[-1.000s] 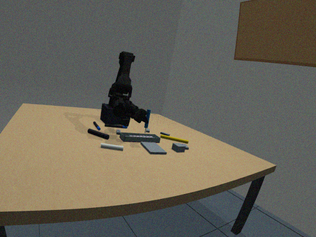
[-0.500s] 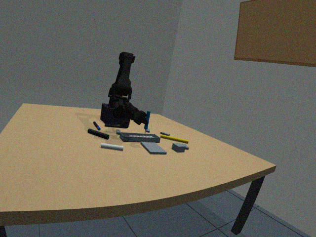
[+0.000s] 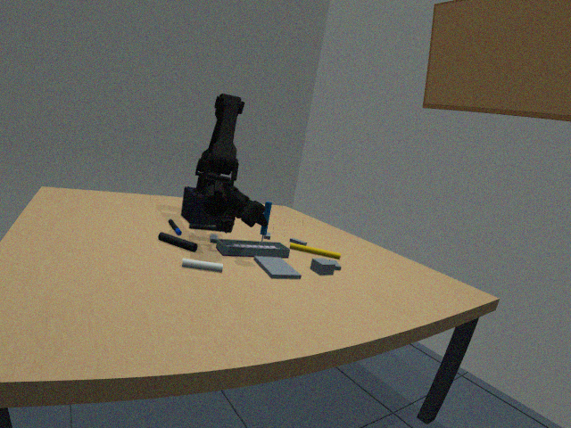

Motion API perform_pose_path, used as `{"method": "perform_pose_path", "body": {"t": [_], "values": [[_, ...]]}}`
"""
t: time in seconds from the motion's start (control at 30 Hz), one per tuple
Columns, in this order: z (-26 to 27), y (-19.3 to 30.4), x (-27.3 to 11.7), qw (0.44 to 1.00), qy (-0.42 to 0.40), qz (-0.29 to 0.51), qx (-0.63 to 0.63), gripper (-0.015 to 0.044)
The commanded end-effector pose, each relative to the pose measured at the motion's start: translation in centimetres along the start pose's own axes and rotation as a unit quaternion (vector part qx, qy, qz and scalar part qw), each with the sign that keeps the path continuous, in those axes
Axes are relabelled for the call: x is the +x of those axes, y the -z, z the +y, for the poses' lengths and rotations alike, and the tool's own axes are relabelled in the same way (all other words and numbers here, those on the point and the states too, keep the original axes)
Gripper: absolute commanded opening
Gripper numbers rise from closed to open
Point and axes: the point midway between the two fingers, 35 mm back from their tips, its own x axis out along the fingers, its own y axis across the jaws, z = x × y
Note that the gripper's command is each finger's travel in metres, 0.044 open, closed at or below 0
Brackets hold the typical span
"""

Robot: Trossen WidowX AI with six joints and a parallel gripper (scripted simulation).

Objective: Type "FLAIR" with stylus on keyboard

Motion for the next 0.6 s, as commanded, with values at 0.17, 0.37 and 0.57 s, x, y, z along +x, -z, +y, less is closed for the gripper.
{"method": "perform_pose_path", "body": {"t": [0.17, 0.37, 0.57], "values": [[-0.11, -0.44, 0.32, 1.000, 0.001, 0.002, 0.005, 0.0081], [-0.11, -0.66, 0.45, 1.000, 0.001, 0.002, 0.005, 0.0081], [-0.12, -0.81, 0.53, 1.000, 0.001, 0.002, 0.005, 0.0081]]}}
